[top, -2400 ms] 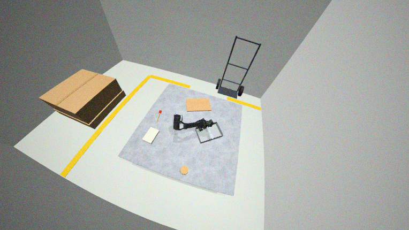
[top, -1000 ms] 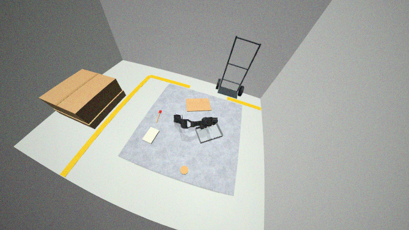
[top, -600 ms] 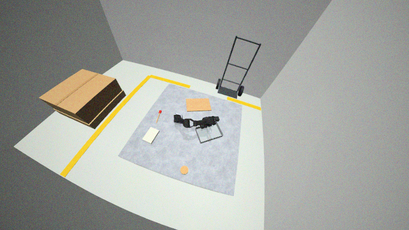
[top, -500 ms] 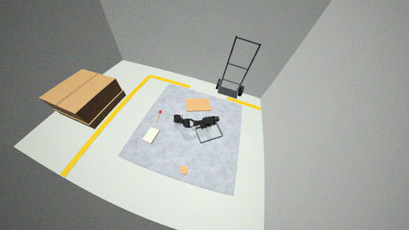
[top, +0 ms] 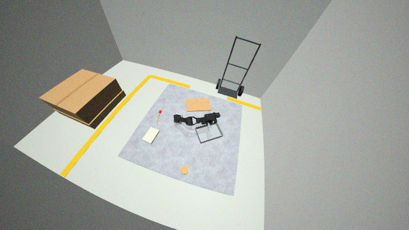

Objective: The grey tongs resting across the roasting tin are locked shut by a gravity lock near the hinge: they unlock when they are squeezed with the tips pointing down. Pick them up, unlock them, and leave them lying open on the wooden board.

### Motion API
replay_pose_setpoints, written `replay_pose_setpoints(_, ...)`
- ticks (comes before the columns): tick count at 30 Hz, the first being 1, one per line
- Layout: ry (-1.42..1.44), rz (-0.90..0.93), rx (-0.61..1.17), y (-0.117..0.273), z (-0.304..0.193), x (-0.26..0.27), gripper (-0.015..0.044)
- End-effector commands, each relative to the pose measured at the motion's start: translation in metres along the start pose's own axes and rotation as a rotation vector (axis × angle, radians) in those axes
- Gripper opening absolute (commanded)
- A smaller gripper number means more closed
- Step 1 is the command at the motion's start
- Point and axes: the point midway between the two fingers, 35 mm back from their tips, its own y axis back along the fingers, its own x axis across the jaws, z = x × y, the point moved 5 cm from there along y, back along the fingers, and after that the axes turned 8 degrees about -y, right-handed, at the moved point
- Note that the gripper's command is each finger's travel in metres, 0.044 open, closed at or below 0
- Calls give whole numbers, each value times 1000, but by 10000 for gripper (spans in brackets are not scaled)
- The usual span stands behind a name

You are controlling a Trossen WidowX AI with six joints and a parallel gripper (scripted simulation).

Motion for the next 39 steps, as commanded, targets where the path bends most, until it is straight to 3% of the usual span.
replay_pose_setpoints(1, -94, -10, -7, 6, 24, -8, -150)
replay_pose_setpoints(28, -710, -9, -1, 9, 182, -18, -150)
replay_pose_setpoints(39, -749, -11, -3, 9, 191, -16, -150)
